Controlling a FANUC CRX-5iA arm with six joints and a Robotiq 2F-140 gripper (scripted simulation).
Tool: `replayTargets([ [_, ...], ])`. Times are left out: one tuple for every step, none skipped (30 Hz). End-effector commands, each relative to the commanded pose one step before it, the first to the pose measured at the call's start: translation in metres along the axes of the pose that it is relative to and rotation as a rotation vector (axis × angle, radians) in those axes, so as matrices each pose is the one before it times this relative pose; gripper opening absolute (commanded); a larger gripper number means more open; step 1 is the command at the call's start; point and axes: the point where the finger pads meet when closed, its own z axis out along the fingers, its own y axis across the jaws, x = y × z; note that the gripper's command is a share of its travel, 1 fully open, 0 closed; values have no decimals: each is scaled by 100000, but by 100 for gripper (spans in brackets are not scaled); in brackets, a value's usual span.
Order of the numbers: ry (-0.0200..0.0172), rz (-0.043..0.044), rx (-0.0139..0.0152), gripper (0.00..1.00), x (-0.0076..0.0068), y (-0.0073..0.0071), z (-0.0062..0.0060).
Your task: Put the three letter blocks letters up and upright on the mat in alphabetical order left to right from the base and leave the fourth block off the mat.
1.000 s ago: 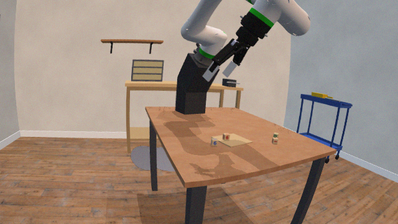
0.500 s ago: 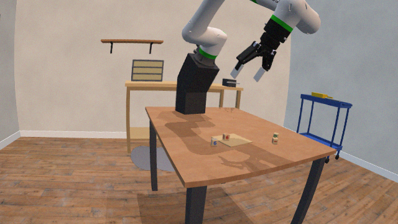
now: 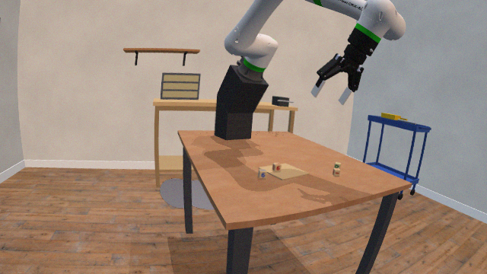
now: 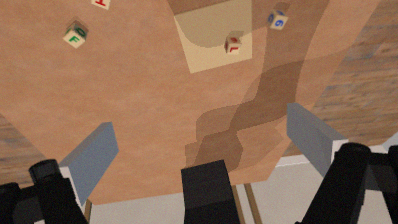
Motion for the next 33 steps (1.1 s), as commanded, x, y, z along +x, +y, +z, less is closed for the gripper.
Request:
replayTargets([
  [2158,-2353,4,100,3630,-1171,-1111],
  [2033,-2076,-5,100,2296,-864,-629],
  [1420,-1438,-7,100,1573,-585,-365],
  [646,-650,-4,100,706,-260,-144],
  [0,0,0,100,0,0,0],
  [0,0,0,100,0,0,0],
  [0,0,0,100,0,0,0],
  [2096,-2096,-17,100,2237,-845,-406],
  [2124,-2099,-22,100,2186,-835,-292],
  [0,0,0,100,0,0,0],
  [0,0,0,100,0,0,0],
  [2148,-2099,-28,100,2121,-823,-178],
  [0,0,0,100,0,0,0],
  [2170,-2094,-33,100,2041,-811,-66],
  [0,0,0,100,0,0,0],
  [0,0,0,100,0,0,0],
  [2188,-2085,-38,100,1948,-799,42],
  [0,0,0,100,0,0,0],
  [0,0,0,100,0,0,0],
  [2203,-2073,-43,100,1841,-787,145],
  [0,0,0,100,0,0,0],
  [0,0,0,100,0,0,0],
  [0,0,0,100,0,0,0],
  [0,0,0,100,0,0,0],
  [2215,-2056,-48,100,1722,-776,242],
  [2224,-2036,-52,100,1592,-766,331],
  [0,0,0,100,0,0,0],
  [0,0,0,100,0,0,0],
  [0,0,0,100,0,0,0],
  [2230,-2012,-56,100,1453,-757,411],
  [0,0,0,100,0,0,0],
  [0,0,0,100,0,0,0],
  [2233,-1985,-59,100,1305,-749,481],
])
